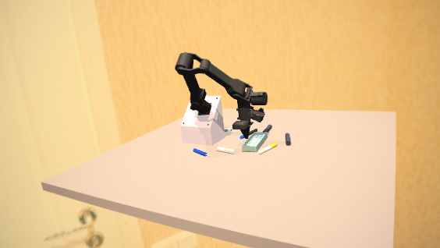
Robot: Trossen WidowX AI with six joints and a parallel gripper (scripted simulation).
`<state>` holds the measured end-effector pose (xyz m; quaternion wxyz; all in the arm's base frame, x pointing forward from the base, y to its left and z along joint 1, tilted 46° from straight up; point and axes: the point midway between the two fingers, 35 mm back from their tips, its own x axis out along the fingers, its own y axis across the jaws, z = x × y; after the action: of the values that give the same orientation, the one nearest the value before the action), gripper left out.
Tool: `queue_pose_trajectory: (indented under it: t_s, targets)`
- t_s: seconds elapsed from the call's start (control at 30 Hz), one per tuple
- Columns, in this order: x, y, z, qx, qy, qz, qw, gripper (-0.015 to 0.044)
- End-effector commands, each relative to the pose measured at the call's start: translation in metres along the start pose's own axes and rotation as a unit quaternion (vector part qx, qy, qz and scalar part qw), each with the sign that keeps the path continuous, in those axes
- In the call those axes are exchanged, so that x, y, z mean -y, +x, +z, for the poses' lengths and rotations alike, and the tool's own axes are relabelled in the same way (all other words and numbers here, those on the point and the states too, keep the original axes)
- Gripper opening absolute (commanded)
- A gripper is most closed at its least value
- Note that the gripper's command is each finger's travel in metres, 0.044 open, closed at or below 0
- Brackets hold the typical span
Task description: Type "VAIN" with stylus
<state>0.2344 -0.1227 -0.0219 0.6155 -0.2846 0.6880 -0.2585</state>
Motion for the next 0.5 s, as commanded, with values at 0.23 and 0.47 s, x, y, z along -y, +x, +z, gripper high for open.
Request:
queue_pose_trajectory:
  t_s: [0.23, 0.47]
  targets:
    - [-0.007, 0.000, -0.005, 0.003, 0.007, 0.000, 1.000, 0.0000]
    - [-0.079, -0.001, -0.004, 0.003, 0.007, 0.002, 1.000, 0.0000]
